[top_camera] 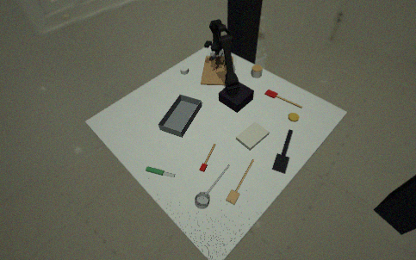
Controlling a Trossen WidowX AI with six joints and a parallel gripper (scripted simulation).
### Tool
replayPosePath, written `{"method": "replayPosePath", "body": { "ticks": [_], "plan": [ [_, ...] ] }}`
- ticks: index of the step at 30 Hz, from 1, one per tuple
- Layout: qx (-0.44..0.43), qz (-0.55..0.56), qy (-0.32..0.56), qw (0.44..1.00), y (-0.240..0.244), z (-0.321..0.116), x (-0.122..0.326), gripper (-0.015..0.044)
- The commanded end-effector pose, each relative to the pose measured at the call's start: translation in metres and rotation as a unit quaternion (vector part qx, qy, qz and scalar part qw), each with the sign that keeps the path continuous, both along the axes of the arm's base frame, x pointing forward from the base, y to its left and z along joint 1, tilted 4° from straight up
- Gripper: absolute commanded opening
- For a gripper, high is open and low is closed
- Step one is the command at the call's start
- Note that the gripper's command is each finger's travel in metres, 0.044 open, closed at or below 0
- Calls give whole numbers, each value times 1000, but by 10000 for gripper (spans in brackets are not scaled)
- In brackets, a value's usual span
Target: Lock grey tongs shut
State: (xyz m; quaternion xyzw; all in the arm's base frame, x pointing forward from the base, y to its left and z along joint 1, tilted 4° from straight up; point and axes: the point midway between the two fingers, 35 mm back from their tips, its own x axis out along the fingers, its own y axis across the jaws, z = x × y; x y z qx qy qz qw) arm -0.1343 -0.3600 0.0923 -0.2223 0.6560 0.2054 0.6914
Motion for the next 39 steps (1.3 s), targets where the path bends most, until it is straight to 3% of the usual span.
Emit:
{"method": "replayPosePath", "body": {
  "ticks": [1, 39],
  "plan": [
    [1, 0, -3, 1000, 0, -7, 1, -150],
    [1, 0, -3, 1000, -1, -69, 5, -150]
  ]
}}
